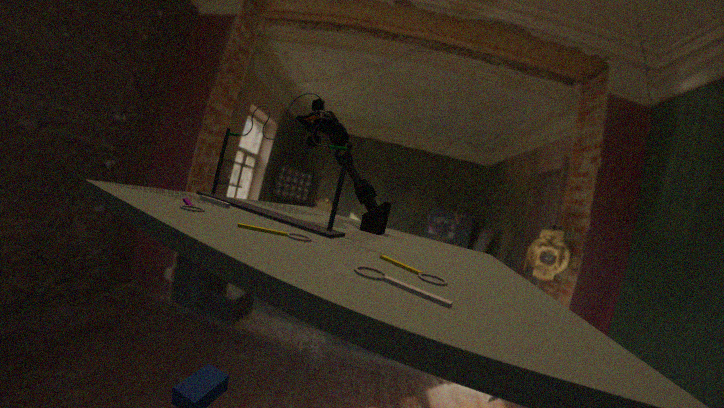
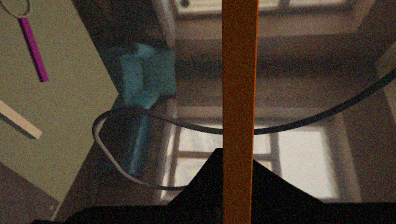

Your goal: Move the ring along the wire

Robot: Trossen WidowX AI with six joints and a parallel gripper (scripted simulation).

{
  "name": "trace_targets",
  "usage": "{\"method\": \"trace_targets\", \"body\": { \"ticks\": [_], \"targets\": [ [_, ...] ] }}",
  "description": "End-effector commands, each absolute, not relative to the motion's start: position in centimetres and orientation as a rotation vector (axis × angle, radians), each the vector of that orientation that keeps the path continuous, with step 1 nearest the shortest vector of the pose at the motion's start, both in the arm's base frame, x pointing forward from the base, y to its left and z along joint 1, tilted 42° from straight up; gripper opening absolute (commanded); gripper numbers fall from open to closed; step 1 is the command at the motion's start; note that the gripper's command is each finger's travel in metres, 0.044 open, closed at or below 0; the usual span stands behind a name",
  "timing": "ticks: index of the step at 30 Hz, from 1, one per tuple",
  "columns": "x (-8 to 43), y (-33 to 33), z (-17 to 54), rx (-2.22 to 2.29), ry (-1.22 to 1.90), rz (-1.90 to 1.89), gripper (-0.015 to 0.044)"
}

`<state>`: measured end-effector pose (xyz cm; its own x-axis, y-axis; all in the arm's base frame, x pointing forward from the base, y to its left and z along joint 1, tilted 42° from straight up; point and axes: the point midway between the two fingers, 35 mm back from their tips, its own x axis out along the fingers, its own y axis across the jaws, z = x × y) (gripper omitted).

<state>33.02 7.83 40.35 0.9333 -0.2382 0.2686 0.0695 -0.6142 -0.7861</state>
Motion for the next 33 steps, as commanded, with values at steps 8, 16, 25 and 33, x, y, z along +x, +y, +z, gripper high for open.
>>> {"method": "trace_targets", "body": {
  "ticks": [8, 16, 25, 33],
  "targets": [
    [32.93, 8.29, 40.73, -2.312, 0.078, -0.491, -0.0150],
    [32.85, 8.60, 40.98, -2.401, 0.051, -0.533, -0.0150],
    [32.77, 8.89, 41.19, -2.494, 0.021, -0.579, -0.0150],
    [32.75, 8.95, 41.25, -2.558, 0.000, -0.612, -0.0150]
  ]
}}
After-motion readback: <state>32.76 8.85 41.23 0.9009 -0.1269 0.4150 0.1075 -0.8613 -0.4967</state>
